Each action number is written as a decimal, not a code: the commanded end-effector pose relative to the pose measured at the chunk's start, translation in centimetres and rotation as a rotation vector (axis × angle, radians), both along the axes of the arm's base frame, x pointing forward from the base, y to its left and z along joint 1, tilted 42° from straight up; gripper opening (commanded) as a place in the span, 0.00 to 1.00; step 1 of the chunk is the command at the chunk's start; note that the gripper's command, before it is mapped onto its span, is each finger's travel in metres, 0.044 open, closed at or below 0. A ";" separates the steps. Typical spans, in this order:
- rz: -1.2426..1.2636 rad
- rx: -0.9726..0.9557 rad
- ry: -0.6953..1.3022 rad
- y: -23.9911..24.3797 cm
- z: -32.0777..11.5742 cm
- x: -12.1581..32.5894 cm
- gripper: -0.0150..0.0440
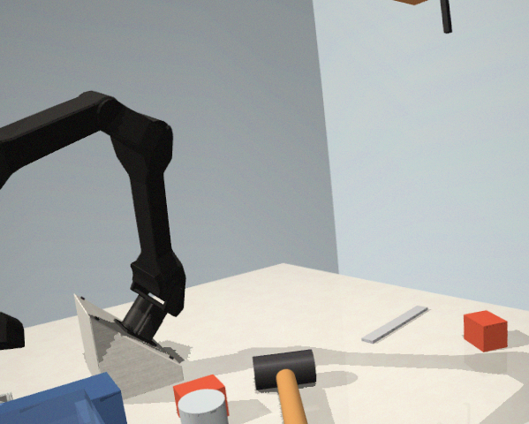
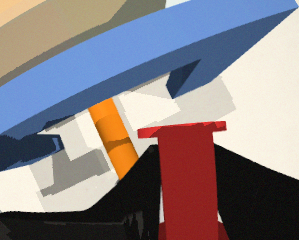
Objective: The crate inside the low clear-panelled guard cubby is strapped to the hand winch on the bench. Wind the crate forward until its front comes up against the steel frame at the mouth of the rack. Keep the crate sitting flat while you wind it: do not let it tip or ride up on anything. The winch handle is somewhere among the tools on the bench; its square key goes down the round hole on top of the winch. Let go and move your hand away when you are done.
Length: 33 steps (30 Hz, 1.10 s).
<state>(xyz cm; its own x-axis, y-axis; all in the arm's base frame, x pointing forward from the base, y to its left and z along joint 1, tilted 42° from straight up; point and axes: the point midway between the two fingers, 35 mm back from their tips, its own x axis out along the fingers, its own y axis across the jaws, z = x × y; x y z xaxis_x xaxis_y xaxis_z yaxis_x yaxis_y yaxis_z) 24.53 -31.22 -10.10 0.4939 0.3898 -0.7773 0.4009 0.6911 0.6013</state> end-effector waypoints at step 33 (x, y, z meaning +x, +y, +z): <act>0.010 0.041 -0.007 4.5 3.3 0.7 0.25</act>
<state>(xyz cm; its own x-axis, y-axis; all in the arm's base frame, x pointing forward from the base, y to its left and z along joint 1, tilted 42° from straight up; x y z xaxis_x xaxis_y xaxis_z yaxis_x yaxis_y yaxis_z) 25.35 -28.04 -7.41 0.4994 0.4013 -0.7679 0.3866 0.6899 0.6120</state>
